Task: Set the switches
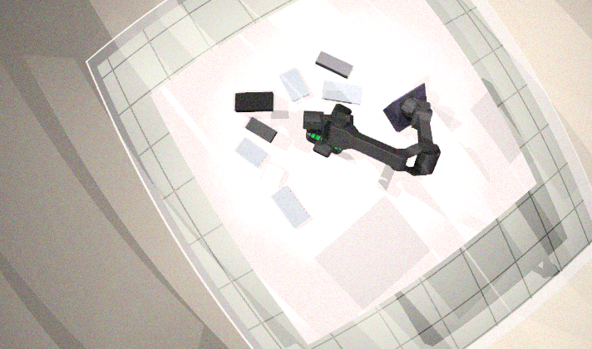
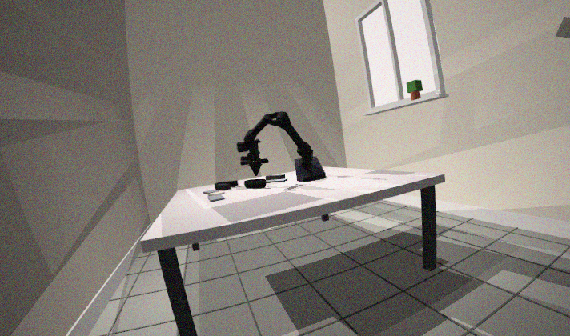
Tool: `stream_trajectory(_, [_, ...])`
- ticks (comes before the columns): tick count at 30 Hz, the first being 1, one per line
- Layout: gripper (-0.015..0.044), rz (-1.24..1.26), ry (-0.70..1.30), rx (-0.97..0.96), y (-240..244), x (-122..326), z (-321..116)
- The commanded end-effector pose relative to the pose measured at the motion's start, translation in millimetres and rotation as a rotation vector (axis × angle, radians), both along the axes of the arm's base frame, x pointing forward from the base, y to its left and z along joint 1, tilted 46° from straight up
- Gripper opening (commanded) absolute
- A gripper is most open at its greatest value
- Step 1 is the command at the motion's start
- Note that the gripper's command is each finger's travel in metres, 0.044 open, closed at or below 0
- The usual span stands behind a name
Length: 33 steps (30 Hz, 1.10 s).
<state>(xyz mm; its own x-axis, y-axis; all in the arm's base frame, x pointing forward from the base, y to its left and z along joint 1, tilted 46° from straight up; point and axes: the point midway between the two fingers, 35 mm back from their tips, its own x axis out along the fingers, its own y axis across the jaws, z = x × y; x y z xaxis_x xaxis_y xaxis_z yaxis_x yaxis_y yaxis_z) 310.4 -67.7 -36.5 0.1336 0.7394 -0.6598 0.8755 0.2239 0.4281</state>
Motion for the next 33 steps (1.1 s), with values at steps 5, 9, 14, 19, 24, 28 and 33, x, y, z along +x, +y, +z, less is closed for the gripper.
stream_trajectory(5, [0.0, 0.066, 0.016, -0.056, 15.9, 8.8, 34.5])
stream_trajectory(9, [0.0, 0.066, 0.016, -0.056, 17.4, 9.2, 32.6])
stream_trajectory(14, [0.0, 0.066, 0.017, -0.056, 22.8, 10.4, 26.6])
stream_trajectory(19, [0.0, 0.066, 0.017, -0.055, 28.2, 11.3, 20.6])
stream_trajectory(24, [0.0, 0.066, 0.018, -0.054, 33.7, 12.1, 14.7])
stream_trajectory(28, [0.0, 0.066, 0.018, -0.054, 38.2, 12.6, 10.0])
stream_trajectory(33, [0.0, 0.066, 0.018, -0.053, 42.0, 12.8, 6.1])
